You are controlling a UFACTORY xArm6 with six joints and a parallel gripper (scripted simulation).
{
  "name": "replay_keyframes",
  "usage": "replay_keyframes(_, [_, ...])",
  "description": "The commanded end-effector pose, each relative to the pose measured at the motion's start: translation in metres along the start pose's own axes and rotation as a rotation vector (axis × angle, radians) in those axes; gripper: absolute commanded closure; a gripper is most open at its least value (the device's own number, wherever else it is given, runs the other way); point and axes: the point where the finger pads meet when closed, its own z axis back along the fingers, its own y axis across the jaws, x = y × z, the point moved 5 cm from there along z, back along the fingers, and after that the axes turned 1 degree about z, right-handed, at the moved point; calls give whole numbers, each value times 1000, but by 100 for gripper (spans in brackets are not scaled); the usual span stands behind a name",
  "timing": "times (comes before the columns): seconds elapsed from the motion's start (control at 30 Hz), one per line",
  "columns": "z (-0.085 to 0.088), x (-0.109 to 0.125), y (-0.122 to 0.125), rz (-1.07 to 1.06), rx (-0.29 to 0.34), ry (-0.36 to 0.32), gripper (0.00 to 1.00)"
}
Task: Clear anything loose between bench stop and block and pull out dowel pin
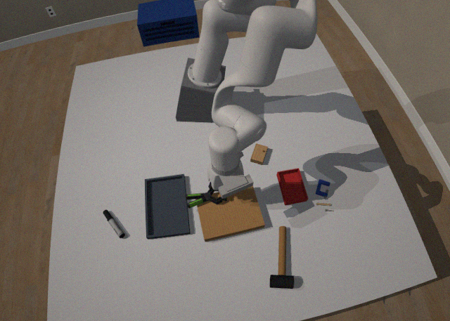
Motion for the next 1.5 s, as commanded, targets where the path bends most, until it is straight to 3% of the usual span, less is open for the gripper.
replay_keyframes(0.0, [1,-1,0,-1,1,4,100])
replay_keyframes(1.47, [3,-1,0,-65,1,4,100])
